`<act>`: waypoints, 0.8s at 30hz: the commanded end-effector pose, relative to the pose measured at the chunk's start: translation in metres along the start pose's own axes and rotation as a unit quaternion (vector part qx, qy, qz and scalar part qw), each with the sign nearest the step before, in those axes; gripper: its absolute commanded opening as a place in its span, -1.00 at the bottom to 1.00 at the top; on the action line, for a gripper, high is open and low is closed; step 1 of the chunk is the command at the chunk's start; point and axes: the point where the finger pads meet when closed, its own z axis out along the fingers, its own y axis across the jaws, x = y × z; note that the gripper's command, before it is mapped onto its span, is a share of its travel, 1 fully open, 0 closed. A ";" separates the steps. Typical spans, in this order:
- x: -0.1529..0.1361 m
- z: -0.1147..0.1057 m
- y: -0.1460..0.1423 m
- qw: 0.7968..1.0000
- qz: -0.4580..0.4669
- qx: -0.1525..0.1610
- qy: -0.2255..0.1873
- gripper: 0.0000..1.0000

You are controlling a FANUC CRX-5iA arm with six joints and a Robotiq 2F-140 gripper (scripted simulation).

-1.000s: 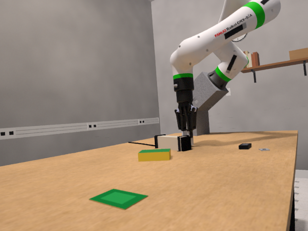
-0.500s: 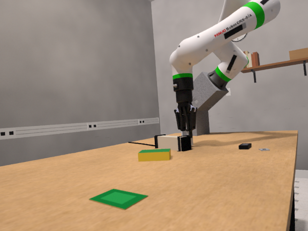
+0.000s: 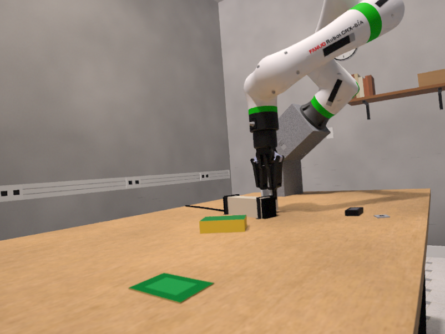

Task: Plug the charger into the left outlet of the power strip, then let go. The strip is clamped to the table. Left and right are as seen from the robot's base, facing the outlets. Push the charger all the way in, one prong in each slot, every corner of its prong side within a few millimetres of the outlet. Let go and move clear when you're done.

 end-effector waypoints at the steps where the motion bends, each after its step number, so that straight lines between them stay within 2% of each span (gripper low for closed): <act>1: -0.002 -0.001 0.000 1.000 0.000 0.000 -0.001 -0.80; 24: -0.009 -0.001 0.000 1.000 0.000 0.000 -0.001 -0.80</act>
